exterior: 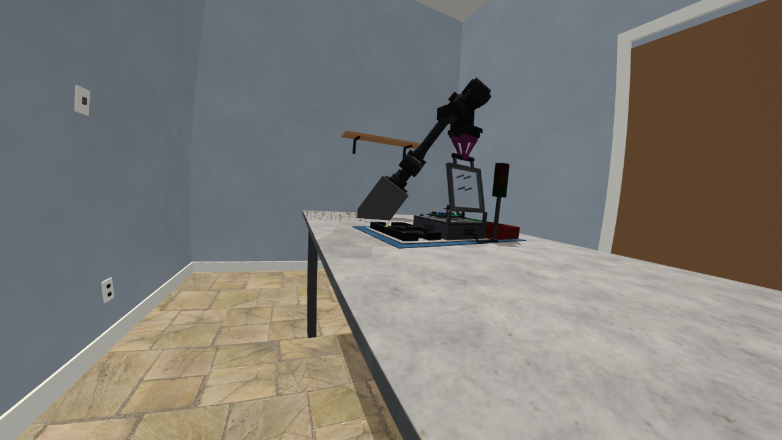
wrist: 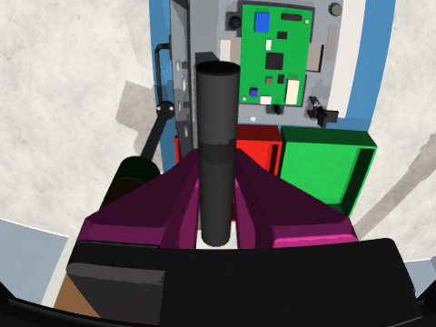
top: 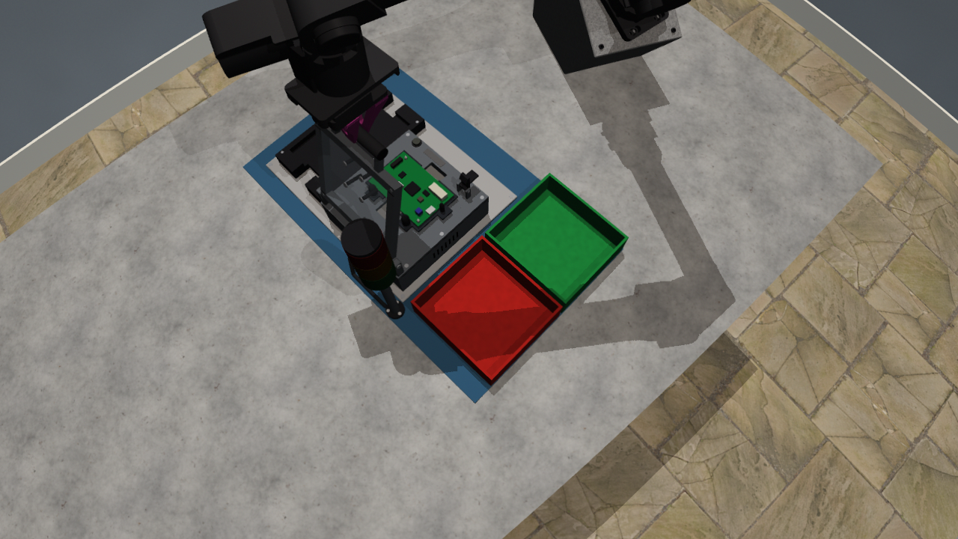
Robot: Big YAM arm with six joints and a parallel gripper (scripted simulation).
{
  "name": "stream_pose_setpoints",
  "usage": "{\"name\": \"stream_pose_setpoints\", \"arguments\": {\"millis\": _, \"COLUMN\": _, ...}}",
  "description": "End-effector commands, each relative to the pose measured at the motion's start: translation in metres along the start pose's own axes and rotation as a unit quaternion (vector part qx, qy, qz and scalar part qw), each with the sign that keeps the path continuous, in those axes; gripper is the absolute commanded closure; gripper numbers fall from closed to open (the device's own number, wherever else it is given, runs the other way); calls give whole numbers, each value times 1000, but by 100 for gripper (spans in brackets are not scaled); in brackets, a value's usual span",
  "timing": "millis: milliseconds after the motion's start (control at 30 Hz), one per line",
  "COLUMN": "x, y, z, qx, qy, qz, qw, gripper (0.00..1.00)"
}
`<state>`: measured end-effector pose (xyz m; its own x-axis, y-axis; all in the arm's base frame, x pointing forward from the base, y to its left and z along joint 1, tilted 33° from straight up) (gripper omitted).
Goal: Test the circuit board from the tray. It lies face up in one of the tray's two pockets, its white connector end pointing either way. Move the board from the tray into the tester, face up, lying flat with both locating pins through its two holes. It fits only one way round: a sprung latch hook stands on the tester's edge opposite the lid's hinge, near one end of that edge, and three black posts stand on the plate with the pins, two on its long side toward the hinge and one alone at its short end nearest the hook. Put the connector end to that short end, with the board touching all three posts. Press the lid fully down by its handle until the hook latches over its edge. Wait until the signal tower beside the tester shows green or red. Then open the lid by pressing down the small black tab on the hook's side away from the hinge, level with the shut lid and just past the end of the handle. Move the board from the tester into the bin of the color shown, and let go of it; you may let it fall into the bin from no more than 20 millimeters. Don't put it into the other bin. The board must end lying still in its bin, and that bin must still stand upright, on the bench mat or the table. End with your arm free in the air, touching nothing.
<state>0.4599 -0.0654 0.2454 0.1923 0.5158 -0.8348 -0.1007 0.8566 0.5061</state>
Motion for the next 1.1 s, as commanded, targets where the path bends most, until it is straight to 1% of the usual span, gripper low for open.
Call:
{"name": "stream_pose_setpoints", "arguments": {"millis": 0, "x": -6, "y": -1, "z": -19, "qx": 0, "qy": 7, "qz": -7, "qw": 1000, "gripper": 100}}
{"name": "stream_pose_setpoints", "arguments": {"millis": 67, "x": -4, "y": -3, "z": -25, "qx": 1, "qy": 6, "qz": -7, "qw": 1000, "gripper": 100}}
{"name": "stream_pose_setpoints", "arguments": {"millis": 167, "x": 2, "y": 0, "z": -33, "qx": -3, "qy": 9, "qz": -6, "qw": 1000, "gripper": 100}}
{"name": "stream_pose_setpoints", "arguments": {"millis": 233, "x": 6, "y": 0, "z": -37, "qx": -7, "qy": 6, "qz": -7, "qw": 1000, "gripper": 100}}
{"name": "stream_pose_setpoints", "arguments": {"millis": 400, "x": 16, "y": 0, "z": -50, "qx": -10, "qy": 9, "qz": -6, "qw": 1000, "gripper": 100}}
{"name": "stream_pose_setpoints", "arguments": {"millis": 467, "x": 16, "y": 0, "z": -50, "qx": -10, "qy": 9, "qz": -6, "qw": 1000, "gripper": 100}}
{"name": "stream_pose_setpoints", "arguments": {"millis": 500, "x": 30, "y": -4, "z": -55, "qx": -1, "qy": 27, "qz": 1, "qw": 1000, "gripper": 100}}
{"name": "stream_pose_setpoints", "arguments": {"millis": 533, "x": 32, "y": -5, "z": -56, "qx": -3, "qy": 24, "qz": 0, "qw": 1000, "gripper": 100}}
{"name": "stream_pose_setpoints", "arguments": {"millis": 567, "x": 29, "y": -3, "z": -56, "qx": -12, "qy": 11, "qz": -4, "qw": 1000, "gripper": 100}}
{"name": "stream_pose_setpoints", "arguments": {"millis": 600, "x": 29, "y": -2, "z": -59, "qx": -13, "qy": 10, "qz": -5, "qw": 1000, "gripper": 100}}
{"name": "stream_pose_setpoints", "arguments": {"millis": 667, "x": 40, "y": -7, "z": -65, "qx": -7, "qy": 18, "qz": -3, "qw": 1000, "gripper": 100}}
{"name": "stream_pose_setpoints", "arguments": {"millis": 967, "x": 60, "y": -10, "z": -88, "qx": 1, "qy": 18, "qz": -3, "qw": 1000, "gripper": 100}}
{"name": "stream_pose_setpoints", "arguments": {"millis": 1067, "x": 63, "y": -10, "z": -90, "qx": 4, "qy": 18, "qz": -3, "qw": 1000, "gripper": 100}}
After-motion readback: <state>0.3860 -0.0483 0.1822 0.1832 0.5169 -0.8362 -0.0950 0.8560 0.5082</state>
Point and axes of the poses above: the point where the finger pads meet when closed, its own x axis out along the fingers, its own z axis across the jaws, y = z × x, the point moved 7 cm from there along -x, back along the fingers, and after that the axes turned 7 degrees about x, right-handed, at the moved point
